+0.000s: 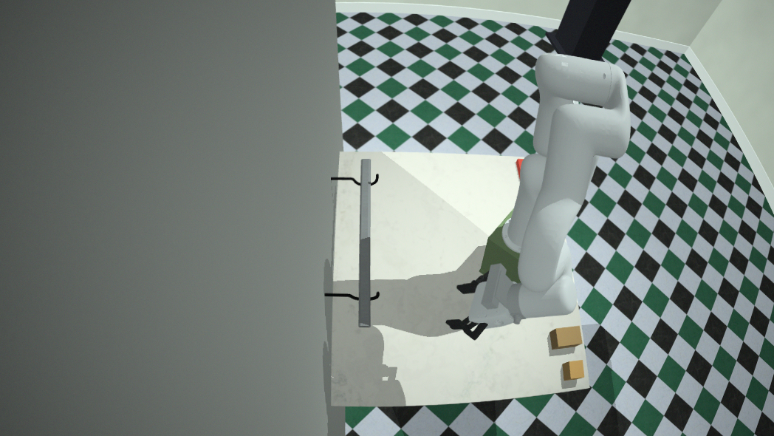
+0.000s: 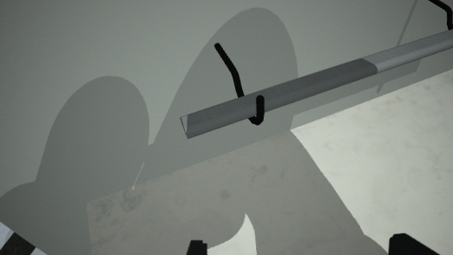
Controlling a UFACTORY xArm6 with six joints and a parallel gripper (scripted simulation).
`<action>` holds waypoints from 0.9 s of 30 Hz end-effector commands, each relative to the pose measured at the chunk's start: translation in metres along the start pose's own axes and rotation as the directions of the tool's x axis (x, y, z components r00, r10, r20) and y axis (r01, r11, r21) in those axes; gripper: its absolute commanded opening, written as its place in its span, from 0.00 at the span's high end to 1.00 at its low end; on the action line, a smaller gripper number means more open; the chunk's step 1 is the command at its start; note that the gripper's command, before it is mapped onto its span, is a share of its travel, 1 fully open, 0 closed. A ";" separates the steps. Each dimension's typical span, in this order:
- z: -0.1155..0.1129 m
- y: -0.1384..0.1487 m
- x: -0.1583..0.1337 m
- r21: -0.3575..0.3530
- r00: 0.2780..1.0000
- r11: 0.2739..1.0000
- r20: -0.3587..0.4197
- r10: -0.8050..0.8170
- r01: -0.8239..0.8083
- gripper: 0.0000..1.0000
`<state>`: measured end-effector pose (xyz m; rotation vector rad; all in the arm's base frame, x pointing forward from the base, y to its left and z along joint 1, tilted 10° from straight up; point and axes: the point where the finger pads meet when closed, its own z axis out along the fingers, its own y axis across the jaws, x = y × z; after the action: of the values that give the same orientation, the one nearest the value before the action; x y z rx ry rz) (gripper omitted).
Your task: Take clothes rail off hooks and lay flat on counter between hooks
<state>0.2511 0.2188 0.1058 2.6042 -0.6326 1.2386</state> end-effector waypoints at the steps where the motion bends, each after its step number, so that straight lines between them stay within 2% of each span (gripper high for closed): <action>1: 0.005 0.007 0.007 -0.033 0.999 0.999 0.022 0.027 -0.026 0.00; 3: 0.009 0.015 0.011 -0.082 0.997 0.995 0.048 0.065 -0.061 0.00; 7: 0.015 0.024 0.017 -0.090 0.996 0.994 0.052 0.072 -0.067 0.00; 10: 0.021 0.036 0.023 -0.160 0.987 0.980 0.089 0.136 -0.120 0.00; 17: 0.027 0.048 0.029 -0.189 0.981 0.971 0.104 0.165 -0.143 0.00; 19: 0.030 0.057 0.033 -0.234 0.969 0.956 0.126 0.211 -0.178 0.00; 22: 0.033 0.064 0.036 -0.239 0.968 0.954 0.128 0.216 -0.181 0.00; 25: 0.038 0.077 0.041 -0.303 0.944 0.924 0.157 0.289 -0.233 0.00; 27: 0.040 0.083 0.043 -0.307 0.943 0.922 0.159 0.294 -0.236 0.00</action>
<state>0.2644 0.1330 0.1107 2.4892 -1.0759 0.9231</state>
